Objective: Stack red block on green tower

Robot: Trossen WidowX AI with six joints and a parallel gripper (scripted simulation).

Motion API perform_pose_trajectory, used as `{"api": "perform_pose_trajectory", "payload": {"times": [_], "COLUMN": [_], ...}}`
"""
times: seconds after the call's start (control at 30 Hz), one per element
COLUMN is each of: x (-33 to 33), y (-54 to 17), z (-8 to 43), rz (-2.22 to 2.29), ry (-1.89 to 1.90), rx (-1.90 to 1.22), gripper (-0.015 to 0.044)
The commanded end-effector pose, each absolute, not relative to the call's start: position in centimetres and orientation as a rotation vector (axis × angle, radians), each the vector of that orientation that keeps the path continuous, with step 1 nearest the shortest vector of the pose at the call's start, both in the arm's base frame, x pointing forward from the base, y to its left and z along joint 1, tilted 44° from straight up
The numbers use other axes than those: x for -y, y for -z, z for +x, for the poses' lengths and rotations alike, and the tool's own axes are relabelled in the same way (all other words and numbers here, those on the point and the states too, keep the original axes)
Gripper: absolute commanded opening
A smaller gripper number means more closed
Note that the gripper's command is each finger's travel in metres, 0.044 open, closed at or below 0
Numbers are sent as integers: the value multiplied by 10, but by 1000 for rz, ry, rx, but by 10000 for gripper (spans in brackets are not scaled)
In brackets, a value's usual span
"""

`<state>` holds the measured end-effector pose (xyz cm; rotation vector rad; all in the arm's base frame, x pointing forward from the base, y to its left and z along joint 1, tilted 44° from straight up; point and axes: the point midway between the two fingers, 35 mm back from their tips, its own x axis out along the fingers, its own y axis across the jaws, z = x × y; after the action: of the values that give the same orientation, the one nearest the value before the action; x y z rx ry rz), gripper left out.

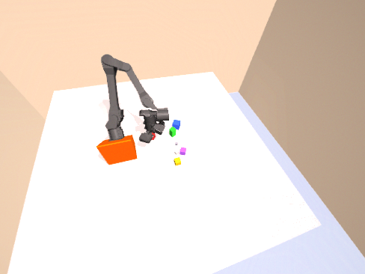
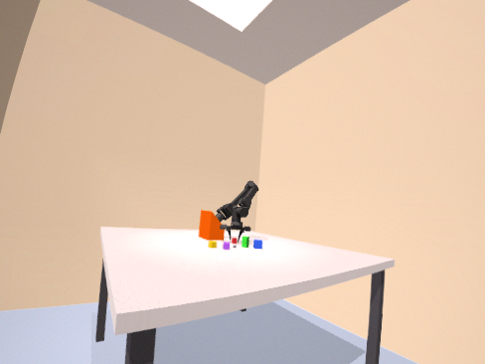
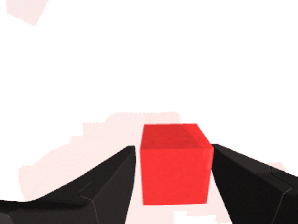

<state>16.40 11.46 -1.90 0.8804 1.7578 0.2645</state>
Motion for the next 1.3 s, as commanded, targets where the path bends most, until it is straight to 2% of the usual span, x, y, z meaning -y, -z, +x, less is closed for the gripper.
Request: {"api": "perform_pose_trajectory", "payload": {"times": [0.0,0.2,0.3,1.27], "x": [-115,-115,-112,-33], "y": [19,19,16,-67], "z": [164,164,165,180], "rz": [887,887,886,884], "ry": [-265,-265,-265,-261], "rx": [-1759,-1759,-1759,-1759], "gripper": [118,78,0,0]}}
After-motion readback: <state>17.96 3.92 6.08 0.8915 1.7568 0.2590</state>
